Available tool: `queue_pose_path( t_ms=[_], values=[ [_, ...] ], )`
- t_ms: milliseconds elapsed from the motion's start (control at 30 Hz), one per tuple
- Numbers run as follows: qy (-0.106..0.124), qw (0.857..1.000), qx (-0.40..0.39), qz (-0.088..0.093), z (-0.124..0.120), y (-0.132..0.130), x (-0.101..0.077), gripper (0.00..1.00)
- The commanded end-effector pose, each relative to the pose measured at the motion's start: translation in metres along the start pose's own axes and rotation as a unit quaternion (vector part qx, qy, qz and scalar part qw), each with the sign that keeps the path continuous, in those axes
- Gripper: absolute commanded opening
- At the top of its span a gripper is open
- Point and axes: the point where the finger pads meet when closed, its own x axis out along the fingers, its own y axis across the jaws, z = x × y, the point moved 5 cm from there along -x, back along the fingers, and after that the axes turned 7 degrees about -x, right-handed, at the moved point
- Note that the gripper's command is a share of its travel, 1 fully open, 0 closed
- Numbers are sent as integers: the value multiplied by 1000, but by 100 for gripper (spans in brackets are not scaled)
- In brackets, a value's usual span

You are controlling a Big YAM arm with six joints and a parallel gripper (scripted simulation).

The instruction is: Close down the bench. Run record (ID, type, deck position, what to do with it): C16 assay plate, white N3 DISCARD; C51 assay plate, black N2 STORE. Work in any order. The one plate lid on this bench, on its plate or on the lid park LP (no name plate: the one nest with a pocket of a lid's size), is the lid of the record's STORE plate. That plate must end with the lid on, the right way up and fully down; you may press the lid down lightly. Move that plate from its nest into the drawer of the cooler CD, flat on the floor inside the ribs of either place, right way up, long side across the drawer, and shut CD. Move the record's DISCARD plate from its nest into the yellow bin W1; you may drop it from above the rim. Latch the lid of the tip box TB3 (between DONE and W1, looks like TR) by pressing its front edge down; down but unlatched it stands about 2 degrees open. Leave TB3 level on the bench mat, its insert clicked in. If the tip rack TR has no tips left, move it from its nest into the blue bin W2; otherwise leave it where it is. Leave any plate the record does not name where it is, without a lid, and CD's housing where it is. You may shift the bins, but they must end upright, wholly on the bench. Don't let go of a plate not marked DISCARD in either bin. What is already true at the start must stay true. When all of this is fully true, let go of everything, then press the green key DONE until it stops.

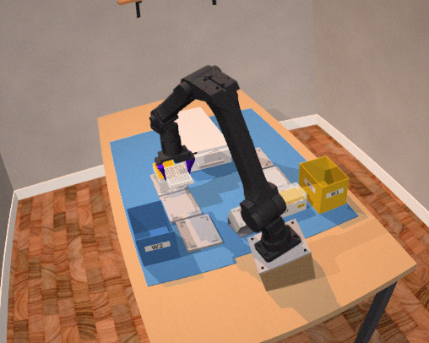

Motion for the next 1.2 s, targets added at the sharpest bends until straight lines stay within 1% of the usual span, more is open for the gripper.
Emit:
queue_pose_path(
  t_ms=[0, 100, 167, 200, 233, 300, 400, 667, 733, 767, 800, 867, 967, 1167],
  values=[
    [-30, 1000, 1, 4, 4, -11, -21, 0],
    [-29, 1000, 1, 4, 0, -18, -20, 0],
    [-29, 1000, 1, 4, 0, -18, -20, 0],
    [-51, 999, -4, 6, 16, -15, -36, 0],
    [-33, 999, 0, 4, 0, -22, -22, 0],
    [-26, 1000, 1, 3, -6, -28, -20, 0],
    [-29, 1000, 0, 3, -8, -35, -19, 0],
    [-28, 1000, 1, 2, -19, -54, -19, 0],
    [-28, 1000, 1, 2, -19, -54, -19, 0],
    [-46, 999, -3, 2, -5, -53, -32, 0],
    [-31, 1000, 0, 2, -19, -58, -20, 0],
    [-25, 1000, 1, 1, -25, -64, -18, 0],
    [-28, 1000, 1, 1, -27, -71, -18, 0],
    [-28, 1000, 1, 0, -35, -85, -17, 0]
  ],
)
